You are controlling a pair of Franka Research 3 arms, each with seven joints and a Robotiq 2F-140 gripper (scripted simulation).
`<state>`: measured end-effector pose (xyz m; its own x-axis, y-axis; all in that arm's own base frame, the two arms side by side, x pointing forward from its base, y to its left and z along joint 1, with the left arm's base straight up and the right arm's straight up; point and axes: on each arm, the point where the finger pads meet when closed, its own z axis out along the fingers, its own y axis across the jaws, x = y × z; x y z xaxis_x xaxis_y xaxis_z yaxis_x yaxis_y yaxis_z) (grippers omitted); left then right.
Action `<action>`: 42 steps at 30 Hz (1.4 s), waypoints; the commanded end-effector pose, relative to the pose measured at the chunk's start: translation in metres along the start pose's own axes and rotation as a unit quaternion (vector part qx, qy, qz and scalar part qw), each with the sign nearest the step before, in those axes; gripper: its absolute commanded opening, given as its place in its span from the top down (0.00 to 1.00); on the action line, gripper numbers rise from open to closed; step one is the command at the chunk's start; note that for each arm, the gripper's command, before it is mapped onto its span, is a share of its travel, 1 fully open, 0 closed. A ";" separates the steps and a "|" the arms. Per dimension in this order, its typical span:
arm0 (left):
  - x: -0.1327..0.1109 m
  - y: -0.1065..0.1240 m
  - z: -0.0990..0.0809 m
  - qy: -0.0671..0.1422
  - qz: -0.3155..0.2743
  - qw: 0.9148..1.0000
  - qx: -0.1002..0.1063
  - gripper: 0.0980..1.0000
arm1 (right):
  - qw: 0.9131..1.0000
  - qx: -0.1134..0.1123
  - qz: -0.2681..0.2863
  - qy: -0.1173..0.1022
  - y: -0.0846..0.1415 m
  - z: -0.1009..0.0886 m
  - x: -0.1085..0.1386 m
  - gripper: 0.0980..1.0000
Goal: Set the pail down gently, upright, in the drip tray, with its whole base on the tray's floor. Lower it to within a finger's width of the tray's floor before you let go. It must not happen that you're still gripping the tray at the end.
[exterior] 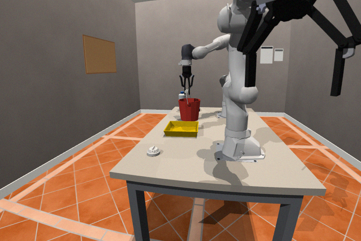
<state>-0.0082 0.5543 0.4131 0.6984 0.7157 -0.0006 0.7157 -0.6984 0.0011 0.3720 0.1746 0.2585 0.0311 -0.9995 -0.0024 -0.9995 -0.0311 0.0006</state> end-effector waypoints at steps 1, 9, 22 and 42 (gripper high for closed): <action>0.000 0.000 0.000 0.000 -0.001 1.000 0.001 0.00 | 1.000 0.000 -0.001 0.001 -0.001 -0.002 0.001 1.00; 0.000 0.000 0.000 0.000 -0.001 1.000 0.001 0.00 | 1.000 0.000 -0.001 0.001 -0.001 -0.010 0.001 1.00; 0.000 0.000 0.000 0.000 -0.001 1.000 0.001 0.00 | 1.000 0.000 -0.001 0.001 -0.001 -0.026 0.001 1.00; 0.000 0.000 0.000 0.000 -0.001 1.000 0.001 0.00 | 1.000 0.000 -0.001 0.001 -0.001 -0.059 0.001 1.00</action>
<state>-0.0082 0.5543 0.4131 0.6984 0.7157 -0.0006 0.7157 -0.6984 0.0011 0.3735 0.1746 0.3089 0.0303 -0.9995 -0.0013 -0.9995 -0.0303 0.0028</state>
